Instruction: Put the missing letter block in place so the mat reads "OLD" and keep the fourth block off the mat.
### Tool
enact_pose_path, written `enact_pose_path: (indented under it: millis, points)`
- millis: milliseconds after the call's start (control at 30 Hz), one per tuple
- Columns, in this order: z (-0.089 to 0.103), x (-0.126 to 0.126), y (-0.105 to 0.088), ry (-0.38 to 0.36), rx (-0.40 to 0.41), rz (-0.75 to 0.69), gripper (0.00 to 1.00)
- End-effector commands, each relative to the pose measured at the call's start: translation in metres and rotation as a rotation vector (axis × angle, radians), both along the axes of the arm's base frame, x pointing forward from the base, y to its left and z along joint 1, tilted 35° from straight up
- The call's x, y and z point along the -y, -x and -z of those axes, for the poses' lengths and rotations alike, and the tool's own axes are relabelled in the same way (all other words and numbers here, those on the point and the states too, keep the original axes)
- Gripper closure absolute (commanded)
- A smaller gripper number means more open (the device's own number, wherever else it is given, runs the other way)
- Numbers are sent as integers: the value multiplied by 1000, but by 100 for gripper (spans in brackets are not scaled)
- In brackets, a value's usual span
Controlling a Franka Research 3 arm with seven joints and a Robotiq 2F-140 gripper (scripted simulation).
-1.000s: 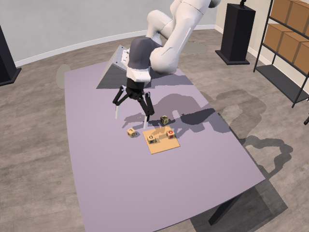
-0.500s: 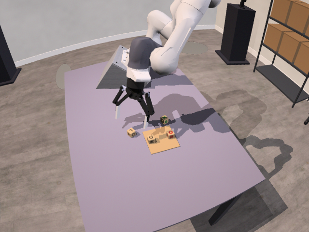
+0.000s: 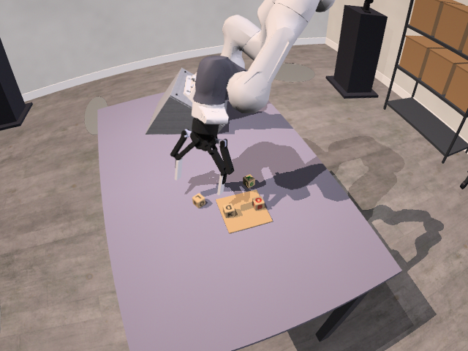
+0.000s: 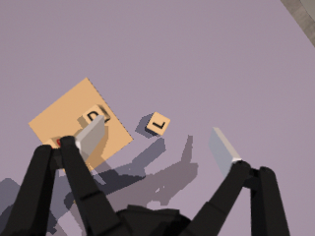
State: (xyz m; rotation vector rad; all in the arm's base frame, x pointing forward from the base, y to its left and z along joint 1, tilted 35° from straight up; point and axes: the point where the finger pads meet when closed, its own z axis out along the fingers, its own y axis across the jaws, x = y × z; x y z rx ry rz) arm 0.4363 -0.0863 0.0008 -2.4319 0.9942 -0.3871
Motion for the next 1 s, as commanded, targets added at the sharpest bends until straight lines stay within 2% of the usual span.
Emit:
enact_pose_path:
  millis: [0,200,233,300,367,400,933,967]
  points:
    - [0,-1,0,-2,1,-1,0]
    - [0,0,-1,-2,0,1,0]
    - [-2,0,-3,-14,-1,4,0]
    - [-13,2,-17,-82,-14,23,0]
    - [-13,2,-17,-82,-14,23,0]
    - [-21,4,-25,-135,-37,36,0]
    - [-34,11,-29,-219,-109,61,0]
    - [-37,13,-28,-236,-132,68,0]
